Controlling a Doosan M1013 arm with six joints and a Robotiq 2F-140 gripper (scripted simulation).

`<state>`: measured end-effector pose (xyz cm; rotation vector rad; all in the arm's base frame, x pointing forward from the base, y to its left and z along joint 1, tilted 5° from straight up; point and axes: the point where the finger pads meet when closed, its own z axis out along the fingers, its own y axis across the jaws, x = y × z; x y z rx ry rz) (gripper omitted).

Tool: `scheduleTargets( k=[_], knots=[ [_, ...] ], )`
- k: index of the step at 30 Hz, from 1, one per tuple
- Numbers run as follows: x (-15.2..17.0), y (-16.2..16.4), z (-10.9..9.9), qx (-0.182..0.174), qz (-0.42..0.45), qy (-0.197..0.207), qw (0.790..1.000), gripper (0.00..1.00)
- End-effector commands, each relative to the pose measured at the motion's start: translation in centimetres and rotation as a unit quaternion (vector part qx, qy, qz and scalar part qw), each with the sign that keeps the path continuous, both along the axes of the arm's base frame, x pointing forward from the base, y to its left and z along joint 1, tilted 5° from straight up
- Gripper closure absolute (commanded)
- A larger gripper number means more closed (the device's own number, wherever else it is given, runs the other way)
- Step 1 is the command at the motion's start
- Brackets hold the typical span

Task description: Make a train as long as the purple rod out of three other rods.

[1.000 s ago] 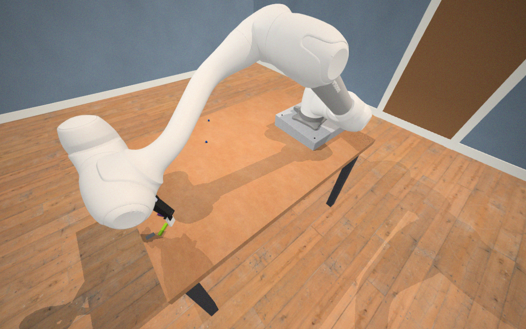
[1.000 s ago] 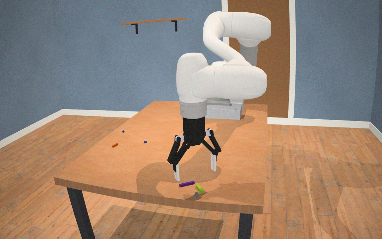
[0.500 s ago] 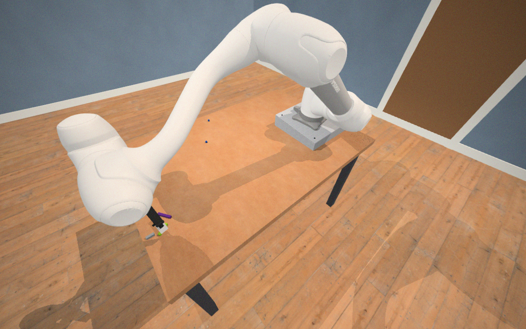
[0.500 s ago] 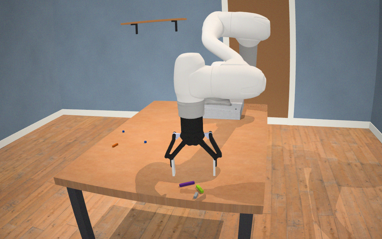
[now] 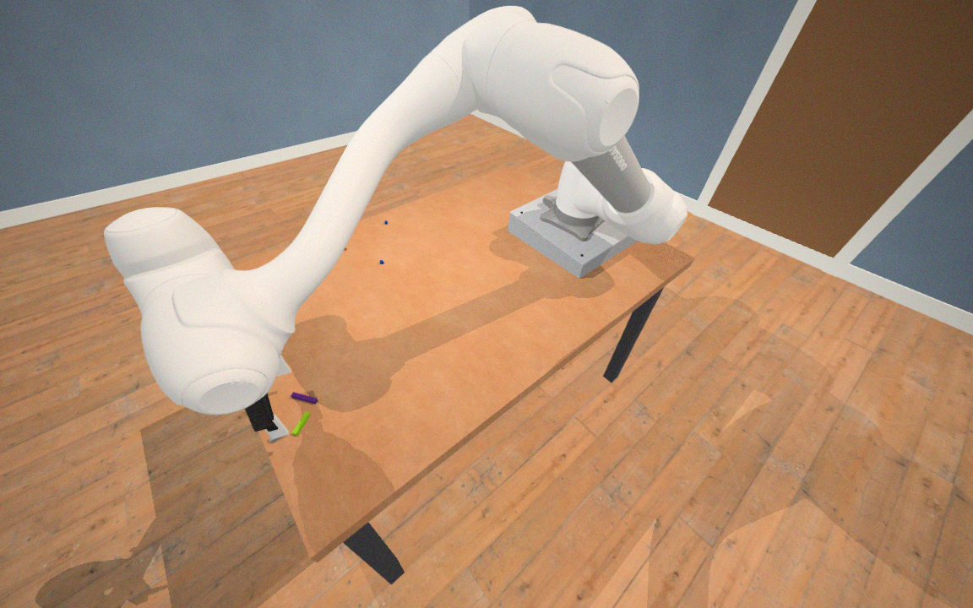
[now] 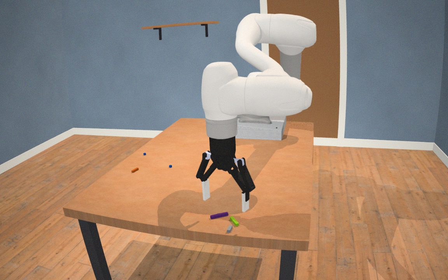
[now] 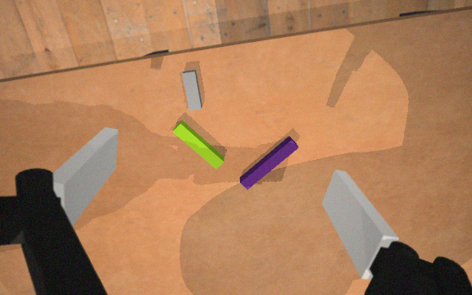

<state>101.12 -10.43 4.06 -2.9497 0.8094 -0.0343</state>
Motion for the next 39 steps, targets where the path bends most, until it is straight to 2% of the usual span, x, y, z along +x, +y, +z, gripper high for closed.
scheduleTargets(
  k=[1,8,15,17,18,24,32,34,35,36,39],
  knots=[
    [0.0,-0.2,0.0,0.0,-0.082,0.007,0.997,0.0],
    [-0.1,-0.5,0.0,0.005,-0.2,0.015,0.98,0.0],
    [-0.1,-0.8,0.0,0.011,-0.323,0.024,0.946,0.0],
    [-0.1,-0.8,0.0,0.011,-0.323,0.024,0.946,0.0],
    [-0.1,-0.9,0.0,0.013,-0.372,0.027,0.928,0.0],
    [-0.2,-1.2,0.0,0.017,-0.464,0.034,0.885,0.0],
    [-0.2,-1.5,-0.1,0.023,-0.588,0.042,0.808,0.0],
    [-0.2,-1.5,-0.1,0.023,-0.588,0.042,0.808,0.0],
    [-0.3,-1.7,-0.1,0.024,-0.622,0.045,0.781,0.0],
    [-0.3,-1.7,-0.1,0.025,-0.64,0.046,0.767,0.0],
    [-0.3,-1.8,-0.1,0.027,-0.677,0.049,0.734,0.0]
  ],
)
